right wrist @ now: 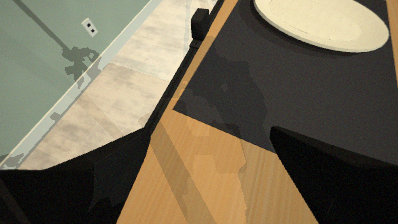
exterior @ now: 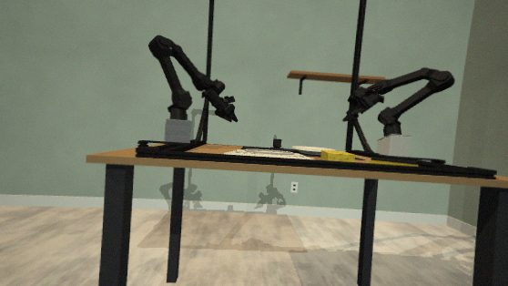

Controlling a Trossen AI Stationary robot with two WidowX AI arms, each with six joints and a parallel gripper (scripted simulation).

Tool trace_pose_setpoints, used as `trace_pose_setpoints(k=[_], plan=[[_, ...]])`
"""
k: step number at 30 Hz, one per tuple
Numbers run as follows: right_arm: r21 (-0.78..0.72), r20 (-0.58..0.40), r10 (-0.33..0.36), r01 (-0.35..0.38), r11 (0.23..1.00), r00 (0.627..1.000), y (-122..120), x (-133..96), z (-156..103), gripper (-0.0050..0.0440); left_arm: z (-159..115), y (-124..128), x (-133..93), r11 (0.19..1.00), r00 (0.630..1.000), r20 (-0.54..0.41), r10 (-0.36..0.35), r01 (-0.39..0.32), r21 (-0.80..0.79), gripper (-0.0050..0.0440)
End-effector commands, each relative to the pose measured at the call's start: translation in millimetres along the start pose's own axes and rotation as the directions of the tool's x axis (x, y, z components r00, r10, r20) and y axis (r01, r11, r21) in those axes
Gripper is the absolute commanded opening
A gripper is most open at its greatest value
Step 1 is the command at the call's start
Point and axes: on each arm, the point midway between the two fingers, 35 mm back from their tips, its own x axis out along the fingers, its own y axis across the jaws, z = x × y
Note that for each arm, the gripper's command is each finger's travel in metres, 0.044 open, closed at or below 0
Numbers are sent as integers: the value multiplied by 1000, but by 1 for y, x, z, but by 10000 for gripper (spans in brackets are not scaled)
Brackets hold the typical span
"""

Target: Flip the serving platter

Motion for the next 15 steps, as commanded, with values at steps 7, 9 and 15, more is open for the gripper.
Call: trace_pose_setpoints(k=[7, 9, 15], plan=[[-14, -19, 8, -8, 1000, 1000, 3, 0, -7, 440, -14, 30, -20, 995, 997, 80, 16, -24, 96, 440], [-18, -22, 10, -11, 1000, 1000, 3, -1, -8, 440, -15, 36, -22, 993, 995, 96, 16, -27, 114, 440], [-25, -28, 15, -15, 1000, 999, 5, -1, -10, 440, -18, 47, -24, 988, 991, 132, 14, -34, 153, 440]])
